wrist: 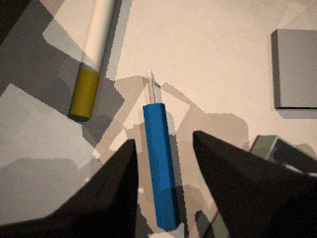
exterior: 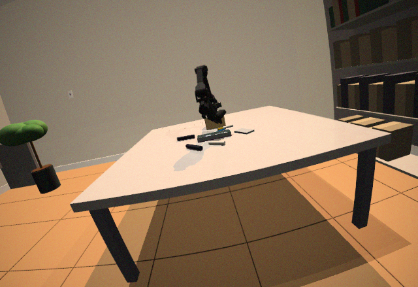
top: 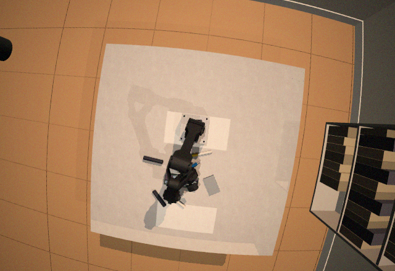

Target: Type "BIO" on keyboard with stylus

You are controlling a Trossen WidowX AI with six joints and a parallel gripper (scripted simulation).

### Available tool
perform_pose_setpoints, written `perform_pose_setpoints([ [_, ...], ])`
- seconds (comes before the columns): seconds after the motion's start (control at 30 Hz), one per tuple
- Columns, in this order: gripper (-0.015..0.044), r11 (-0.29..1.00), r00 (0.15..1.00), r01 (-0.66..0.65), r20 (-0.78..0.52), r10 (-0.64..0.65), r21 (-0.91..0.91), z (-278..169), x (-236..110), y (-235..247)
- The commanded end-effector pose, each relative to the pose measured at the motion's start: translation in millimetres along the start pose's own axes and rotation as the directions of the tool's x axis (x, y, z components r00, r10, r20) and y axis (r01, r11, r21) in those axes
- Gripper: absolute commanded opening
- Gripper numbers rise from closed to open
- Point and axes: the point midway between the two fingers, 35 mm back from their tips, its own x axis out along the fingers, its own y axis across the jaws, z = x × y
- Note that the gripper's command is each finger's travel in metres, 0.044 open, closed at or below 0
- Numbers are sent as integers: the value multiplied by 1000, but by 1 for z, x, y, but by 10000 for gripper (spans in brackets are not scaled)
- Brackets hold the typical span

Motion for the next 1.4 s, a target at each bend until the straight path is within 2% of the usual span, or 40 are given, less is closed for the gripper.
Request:
perform_pose_setpoints([
  [0.0, 150, 1000, 1000, 3, 5, -3, -3, -1, 4, 0],
  [1.37, 150, 1000, 1000, 3, 5, -3, -3, -16, 31, 1],
])
